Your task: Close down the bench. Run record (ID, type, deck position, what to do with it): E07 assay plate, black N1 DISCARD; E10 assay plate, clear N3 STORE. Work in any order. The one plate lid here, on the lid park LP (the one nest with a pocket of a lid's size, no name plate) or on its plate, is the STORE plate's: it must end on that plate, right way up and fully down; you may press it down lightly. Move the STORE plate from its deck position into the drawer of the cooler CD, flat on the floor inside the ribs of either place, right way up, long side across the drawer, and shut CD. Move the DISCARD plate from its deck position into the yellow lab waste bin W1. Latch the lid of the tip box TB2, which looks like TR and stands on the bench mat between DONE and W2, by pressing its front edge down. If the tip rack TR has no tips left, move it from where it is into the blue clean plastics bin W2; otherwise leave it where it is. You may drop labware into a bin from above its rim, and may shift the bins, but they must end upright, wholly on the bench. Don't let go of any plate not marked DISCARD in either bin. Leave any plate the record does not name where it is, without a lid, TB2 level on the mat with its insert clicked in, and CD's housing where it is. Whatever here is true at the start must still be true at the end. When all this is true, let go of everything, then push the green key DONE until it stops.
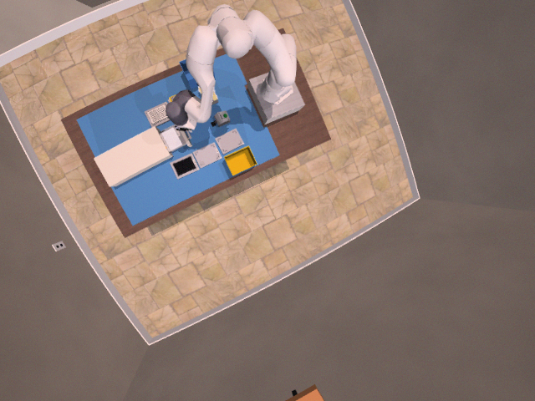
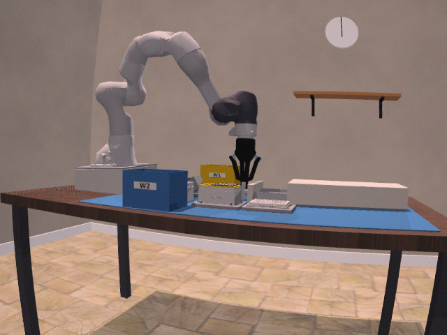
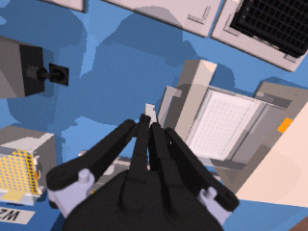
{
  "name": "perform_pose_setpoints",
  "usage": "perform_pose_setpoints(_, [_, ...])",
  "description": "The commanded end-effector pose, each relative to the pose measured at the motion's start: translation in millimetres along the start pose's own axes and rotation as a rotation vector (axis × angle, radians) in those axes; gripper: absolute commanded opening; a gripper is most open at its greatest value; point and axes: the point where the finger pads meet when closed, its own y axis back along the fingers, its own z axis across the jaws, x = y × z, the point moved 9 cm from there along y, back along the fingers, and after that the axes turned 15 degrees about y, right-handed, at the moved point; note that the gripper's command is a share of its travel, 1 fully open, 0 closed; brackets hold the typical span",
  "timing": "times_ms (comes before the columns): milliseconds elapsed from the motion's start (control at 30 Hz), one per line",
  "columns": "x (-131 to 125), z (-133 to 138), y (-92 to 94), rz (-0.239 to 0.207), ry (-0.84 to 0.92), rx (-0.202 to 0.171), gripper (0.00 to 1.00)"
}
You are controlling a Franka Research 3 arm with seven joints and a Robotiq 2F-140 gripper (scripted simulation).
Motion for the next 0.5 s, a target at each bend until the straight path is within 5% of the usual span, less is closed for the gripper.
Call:
perform_pose_setpoints(0, [0.9, 1.6, 0.4, 0.001, 0.006, -0.003, 0.00])
perform_pose_setpoints(467, [-2.4, 14.5, 0.4, 0.001, 0.006, -0.003, 0.00])
